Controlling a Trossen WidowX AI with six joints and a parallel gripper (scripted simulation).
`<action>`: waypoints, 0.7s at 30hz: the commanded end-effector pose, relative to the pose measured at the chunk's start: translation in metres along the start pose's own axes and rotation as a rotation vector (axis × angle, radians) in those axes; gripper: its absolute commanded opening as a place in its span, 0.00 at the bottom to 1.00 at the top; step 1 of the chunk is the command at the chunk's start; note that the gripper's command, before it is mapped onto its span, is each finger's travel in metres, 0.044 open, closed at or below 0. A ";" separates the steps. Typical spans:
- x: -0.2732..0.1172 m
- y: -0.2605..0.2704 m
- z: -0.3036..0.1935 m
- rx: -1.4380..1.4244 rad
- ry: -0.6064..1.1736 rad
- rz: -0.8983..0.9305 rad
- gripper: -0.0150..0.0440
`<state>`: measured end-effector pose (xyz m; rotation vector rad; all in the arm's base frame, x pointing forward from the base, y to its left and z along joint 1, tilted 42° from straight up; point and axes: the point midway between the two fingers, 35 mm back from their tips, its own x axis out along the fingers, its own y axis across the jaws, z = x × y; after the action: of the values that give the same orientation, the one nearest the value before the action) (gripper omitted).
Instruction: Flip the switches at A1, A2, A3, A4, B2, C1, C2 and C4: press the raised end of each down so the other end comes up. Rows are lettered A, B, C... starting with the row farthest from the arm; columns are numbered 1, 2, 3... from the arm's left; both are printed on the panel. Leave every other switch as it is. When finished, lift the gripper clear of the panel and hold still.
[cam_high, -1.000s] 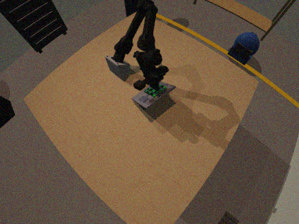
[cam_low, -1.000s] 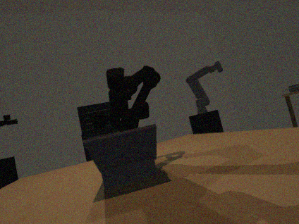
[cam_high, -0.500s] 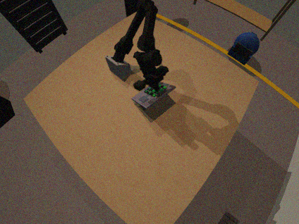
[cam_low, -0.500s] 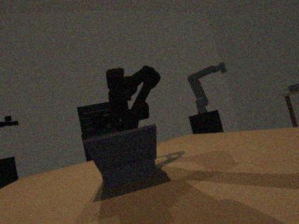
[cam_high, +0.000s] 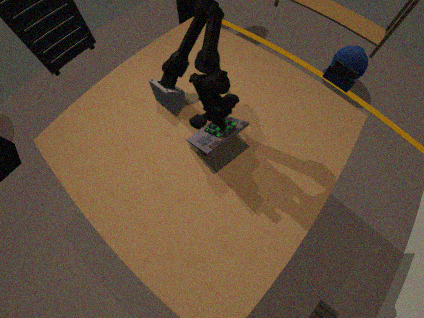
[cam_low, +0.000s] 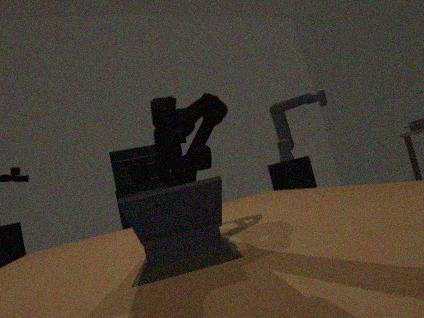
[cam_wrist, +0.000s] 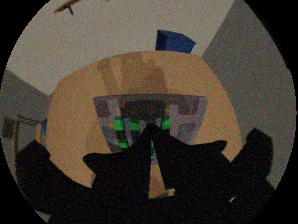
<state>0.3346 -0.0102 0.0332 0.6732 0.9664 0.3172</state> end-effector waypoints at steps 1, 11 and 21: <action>0.001 -0.001 0.000 0.005 -0.001 -0.003 0.25; 0.002 -0.001 0.000 0.005 -0.001 -0.003 0.25; 0.004 -0.001 0.000 0.005 -0.001 -0.003 0.25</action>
<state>0.3364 -0.0090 0.0317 0.6724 0.9651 0.3162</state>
